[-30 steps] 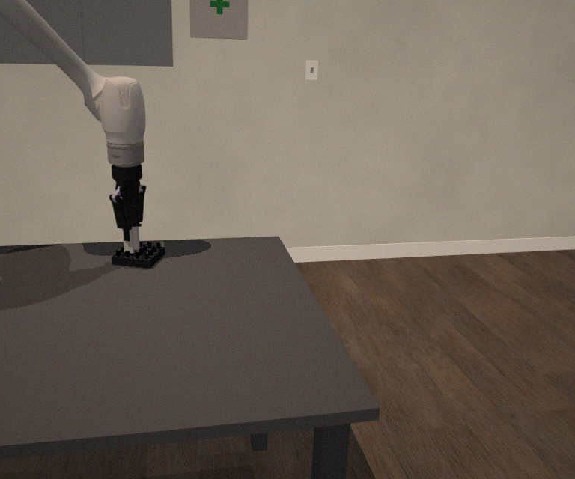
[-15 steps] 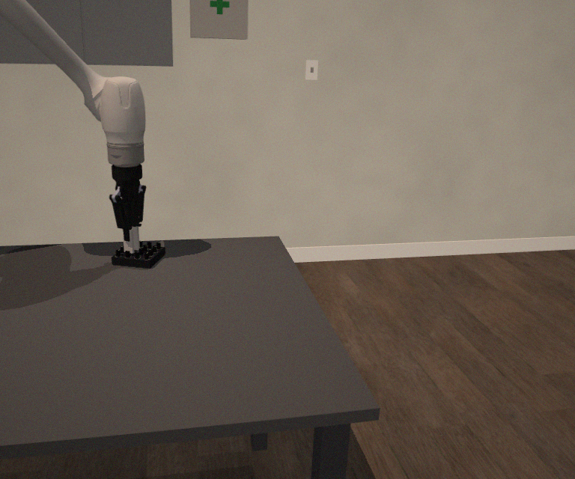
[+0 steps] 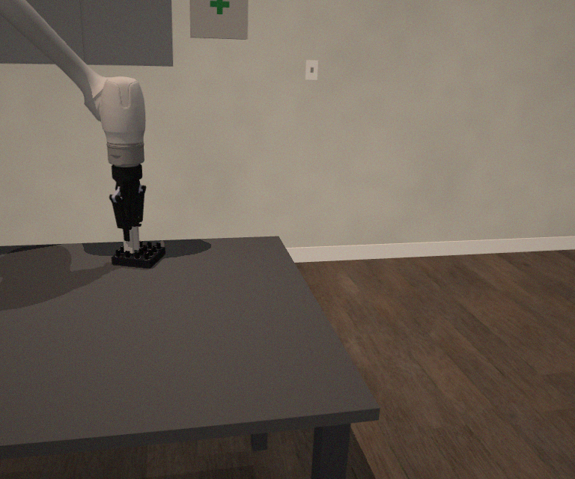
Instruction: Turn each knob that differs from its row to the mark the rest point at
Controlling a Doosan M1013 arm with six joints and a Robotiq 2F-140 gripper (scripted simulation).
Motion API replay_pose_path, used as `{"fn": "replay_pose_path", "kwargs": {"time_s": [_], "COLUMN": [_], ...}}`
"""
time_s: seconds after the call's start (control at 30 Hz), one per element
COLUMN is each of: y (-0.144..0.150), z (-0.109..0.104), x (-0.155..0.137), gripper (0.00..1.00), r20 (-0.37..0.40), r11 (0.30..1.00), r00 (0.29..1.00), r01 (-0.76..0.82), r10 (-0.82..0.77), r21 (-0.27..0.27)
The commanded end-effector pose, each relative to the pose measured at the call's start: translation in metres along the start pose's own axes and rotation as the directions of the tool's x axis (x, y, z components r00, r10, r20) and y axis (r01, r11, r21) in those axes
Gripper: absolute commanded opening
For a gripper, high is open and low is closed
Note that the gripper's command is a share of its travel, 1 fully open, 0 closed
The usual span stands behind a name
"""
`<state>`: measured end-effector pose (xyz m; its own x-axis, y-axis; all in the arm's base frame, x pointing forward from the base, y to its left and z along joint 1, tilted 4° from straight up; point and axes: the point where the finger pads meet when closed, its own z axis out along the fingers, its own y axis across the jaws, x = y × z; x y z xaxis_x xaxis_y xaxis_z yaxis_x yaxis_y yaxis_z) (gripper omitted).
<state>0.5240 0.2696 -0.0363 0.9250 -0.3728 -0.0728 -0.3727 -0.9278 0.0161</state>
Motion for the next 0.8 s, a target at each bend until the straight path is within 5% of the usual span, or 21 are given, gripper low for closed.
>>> {"fn": "replay_pose_path", "kwargs": {"time_s": [0.0,0.13,0.77], "y": [0.0000,0.0000,0.0000], "z": [-0.0001,-0.0001,-0.0001], "x": [0.0000,0.0000,0.0000], "gripper": [0.12,0.05,0.05], "r20": [0.000,0.000,0.000], "r11": [1.000,1.000,1.000], "r00": [1.000,1.000,1.000], "r01": [0.000,0.000,0.000], "r10": [0.000,0.000,0.000], "r21": [0.000,0.000,0.000]}}
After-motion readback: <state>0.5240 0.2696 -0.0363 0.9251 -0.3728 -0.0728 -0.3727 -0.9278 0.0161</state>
